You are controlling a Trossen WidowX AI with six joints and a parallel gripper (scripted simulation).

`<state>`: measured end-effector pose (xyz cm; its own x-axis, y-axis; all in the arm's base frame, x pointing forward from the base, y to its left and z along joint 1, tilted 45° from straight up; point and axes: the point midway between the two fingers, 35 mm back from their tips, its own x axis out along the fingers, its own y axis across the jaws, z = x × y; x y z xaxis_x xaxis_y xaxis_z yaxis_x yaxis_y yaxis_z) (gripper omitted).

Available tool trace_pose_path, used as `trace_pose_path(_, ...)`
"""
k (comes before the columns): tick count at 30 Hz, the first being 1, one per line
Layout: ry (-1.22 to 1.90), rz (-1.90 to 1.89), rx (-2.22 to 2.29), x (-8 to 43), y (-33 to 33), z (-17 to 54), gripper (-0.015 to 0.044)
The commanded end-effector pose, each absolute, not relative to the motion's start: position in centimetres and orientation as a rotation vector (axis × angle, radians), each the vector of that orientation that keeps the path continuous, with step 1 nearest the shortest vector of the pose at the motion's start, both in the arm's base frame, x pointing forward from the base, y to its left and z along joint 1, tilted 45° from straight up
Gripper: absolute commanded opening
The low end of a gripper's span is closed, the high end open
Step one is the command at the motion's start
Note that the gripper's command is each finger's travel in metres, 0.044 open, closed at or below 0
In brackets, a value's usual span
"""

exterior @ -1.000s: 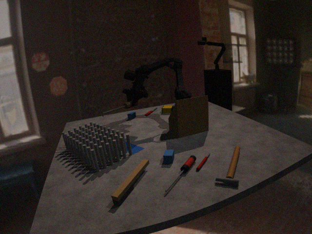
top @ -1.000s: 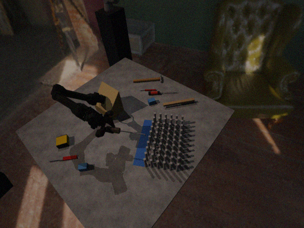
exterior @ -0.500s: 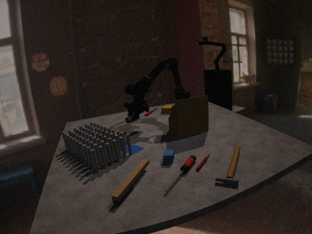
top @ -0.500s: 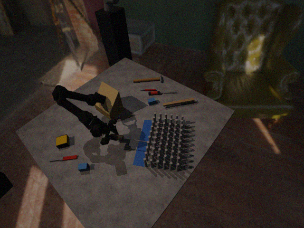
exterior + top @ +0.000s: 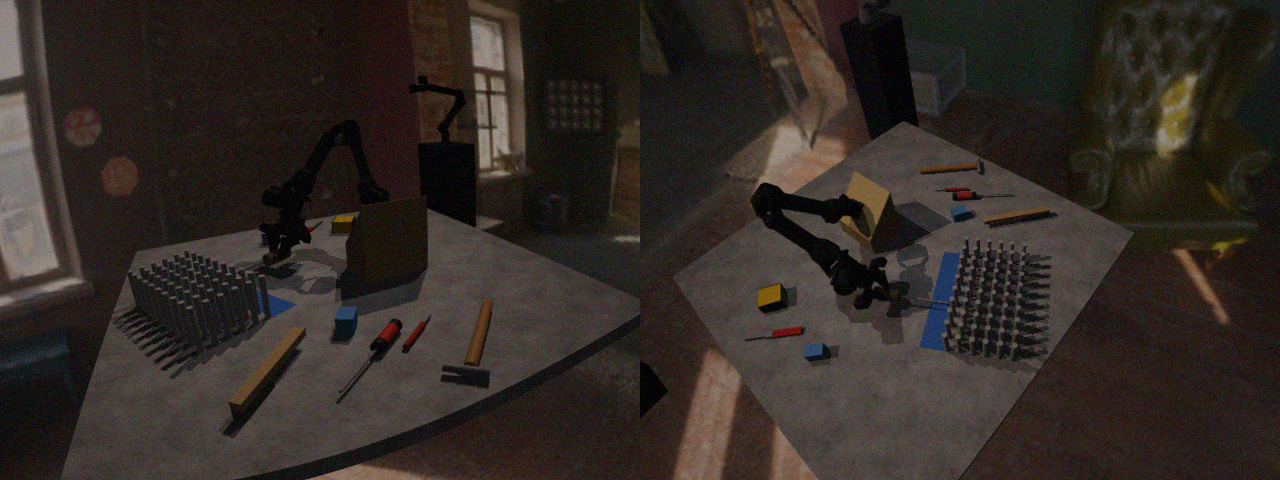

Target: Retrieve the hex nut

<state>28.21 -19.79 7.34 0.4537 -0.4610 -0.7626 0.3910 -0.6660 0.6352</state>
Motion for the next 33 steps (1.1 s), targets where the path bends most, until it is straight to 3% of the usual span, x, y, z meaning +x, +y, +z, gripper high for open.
trace_pose_path(1, -0.048, -1.313, 1.887, 28.5, -19.7, 7.1, 0.0)
trace_pose_path(33, -0.051, -1.313, 1.89, 30.4, -19.4, 6.5, 0.0)
